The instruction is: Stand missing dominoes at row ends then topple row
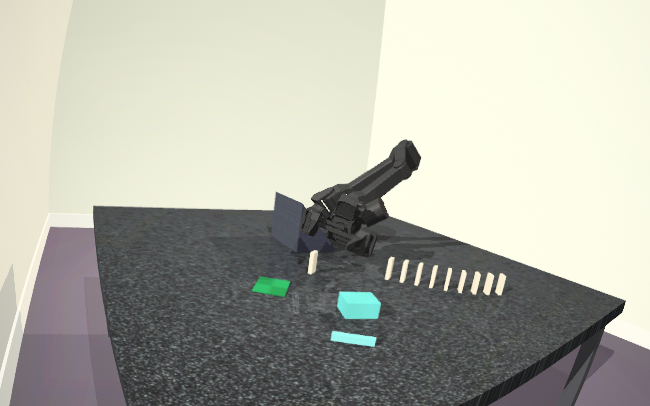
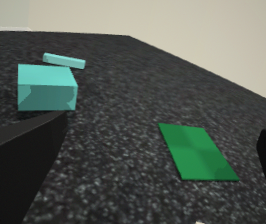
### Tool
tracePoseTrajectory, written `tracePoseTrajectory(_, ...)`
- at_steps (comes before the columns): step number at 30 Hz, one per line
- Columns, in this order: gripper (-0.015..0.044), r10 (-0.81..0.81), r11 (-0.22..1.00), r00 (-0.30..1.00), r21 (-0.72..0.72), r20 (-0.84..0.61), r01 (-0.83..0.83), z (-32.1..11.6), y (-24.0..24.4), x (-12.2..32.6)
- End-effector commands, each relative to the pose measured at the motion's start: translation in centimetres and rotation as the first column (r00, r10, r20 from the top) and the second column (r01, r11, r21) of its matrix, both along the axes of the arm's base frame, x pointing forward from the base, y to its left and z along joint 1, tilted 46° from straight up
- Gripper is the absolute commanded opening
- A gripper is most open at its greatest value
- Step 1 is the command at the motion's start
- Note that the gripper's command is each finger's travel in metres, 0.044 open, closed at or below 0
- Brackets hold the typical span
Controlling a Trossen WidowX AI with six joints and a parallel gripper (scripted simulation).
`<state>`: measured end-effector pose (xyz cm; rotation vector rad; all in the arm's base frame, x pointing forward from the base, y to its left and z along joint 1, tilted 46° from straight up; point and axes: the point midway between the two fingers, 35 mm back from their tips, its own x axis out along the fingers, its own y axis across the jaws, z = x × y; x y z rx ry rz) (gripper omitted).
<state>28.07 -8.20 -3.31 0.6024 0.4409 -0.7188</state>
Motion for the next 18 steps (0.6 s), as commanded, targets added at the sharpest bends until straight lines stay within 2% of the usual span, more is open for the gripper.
tracePoseTrajectory(1, 0.0440, 0.045, 0.999, 0.998, -0.025, -0.053, -0.047, -0.4, -0.1, 0.7)
tracePoseTrajectory(7, 0.0440, 0.118, 0.990, 0.982, -0.053, -0.145, -0.127, -1.3, -0.2, 1.6)
tracePoseTrajectory(10, 0.0440, 0.192, 0.975, 0.952, -0.069, -0.237, -0.213, -2.0, -0.4, 2.5)
tracePoseTrajectory(18, 0.0440, 0.442, 0.851, 0.734, -0.019, -0.515, -0.525, -4.2, -1.1, 4.5)
